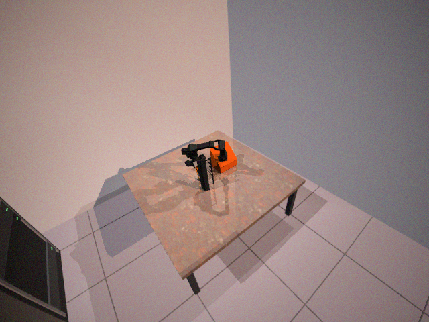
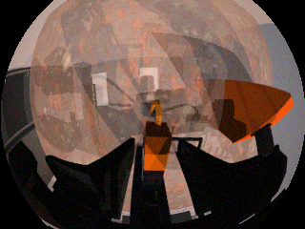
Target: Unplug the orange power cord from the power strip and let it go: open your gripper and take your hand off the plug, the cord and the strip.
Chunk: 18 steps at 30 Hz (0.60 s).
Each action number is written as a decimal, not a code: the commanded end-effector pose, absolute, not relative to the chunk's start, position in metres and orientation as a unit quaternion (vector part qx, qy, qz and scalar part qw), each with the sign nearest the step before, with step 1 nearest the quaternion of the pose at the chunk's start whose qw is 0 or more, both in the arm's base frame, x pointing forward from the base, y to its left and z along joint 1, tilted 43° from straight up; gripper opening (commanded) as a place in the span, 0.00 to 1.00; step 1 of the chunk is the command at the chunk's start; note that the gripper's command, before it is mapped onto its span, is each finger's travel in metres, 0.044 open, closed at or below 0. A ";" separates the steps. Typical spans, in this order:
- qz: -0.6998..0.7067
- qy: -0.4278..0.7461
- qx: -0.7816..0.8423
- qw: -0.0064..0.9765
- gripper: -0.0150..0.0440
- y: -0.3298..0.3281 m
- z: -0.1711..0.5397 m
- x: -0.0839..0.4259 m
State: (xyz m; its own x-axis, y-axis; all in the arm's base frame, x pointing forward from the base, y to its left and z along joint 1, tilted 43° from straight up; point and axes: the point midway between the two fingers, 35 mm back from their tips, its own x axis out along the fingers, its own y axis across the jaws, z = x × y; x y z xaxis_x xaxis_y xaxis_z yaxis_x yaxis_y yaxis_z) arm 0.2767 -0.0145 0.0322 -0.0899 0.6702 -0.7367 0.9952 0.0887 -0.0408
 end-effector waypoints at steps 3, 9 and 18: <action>-0.285 0.678 0.614 0.286 0.88 -0.016 0.032 0.278; -0.285 0.678 0.614 0.287 1.00 -0.060 0.006 0.281; -0.285 0.678 0.614 0.287 1.00 -0.066 0.002 0.280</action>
State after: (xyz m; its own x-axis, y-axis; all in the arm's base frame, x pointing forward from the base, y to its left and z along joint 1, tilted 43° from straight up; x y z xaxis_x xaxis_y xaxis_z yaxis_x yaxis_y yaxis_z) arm 0.2796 -0.0632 0.0035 -0.0795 0.6715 -0.7367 0.9963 0.0786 -0.0358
